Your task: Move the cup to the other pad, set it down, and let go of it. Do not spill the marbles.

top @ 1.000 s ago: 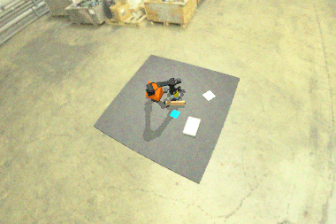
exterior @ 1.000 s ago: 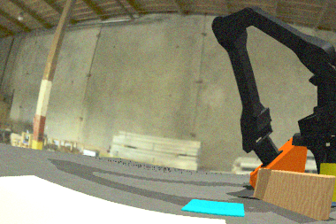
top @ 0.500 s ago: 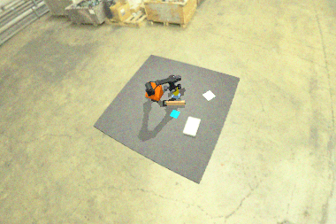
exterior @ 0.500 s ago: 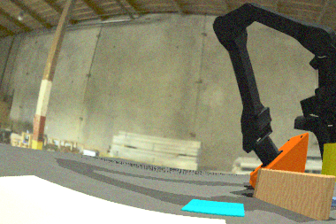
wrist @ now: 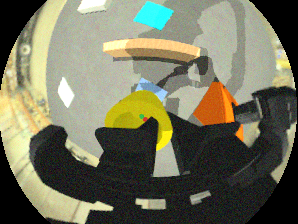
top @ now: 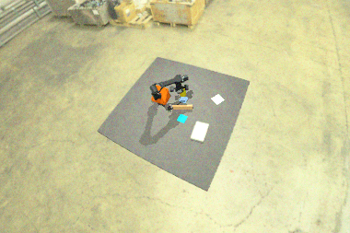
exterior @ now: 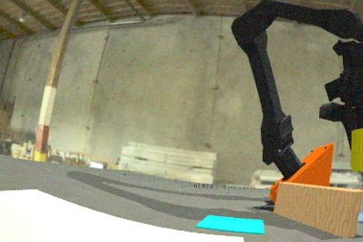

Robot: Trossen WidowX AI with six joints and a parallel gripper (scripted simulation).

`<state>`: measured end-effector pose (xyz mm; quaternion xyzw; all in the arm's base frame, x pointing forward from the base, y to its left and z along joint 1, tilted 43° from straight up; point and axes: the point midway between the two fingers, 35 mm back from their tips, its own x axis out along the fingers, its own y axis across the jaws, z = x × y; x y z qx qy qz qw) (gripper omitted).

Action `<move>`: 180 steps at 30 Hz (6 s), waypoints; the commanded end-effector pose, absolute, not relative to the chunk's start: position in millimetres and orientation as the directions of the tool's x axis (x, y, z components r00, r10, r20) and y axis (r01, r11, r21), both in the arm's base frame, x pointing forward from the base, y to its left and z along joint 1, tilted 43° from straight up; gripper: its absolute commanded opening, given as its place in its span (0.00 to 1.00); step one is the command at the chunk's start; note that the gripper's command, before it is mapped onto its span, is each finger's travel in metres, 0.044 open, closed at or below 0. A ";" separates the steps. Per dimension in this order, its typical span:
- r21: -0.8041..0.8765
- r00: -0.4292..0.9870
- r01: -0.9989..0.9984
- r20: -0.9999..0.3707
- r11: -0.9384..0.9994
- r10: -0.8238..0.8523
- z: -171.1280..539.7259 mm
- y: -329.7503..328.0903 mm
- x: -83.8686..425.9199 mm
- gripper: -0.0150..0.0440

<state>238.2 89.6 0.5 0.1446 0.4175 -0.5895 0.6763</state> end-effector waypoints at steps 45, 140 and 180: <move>-0.296 -0.047 0.920 -0.734 0.258 -0.677 52.5 34.9 260.8 0.25; -0.295 -0.044 0.921 -0.728 0.255 -0.684 133.6 -107.8 302.5 0.25; -0.290 -0.042 0.923 -0.730 0.253 -0.682 106.5 -134.8 300.2 0.25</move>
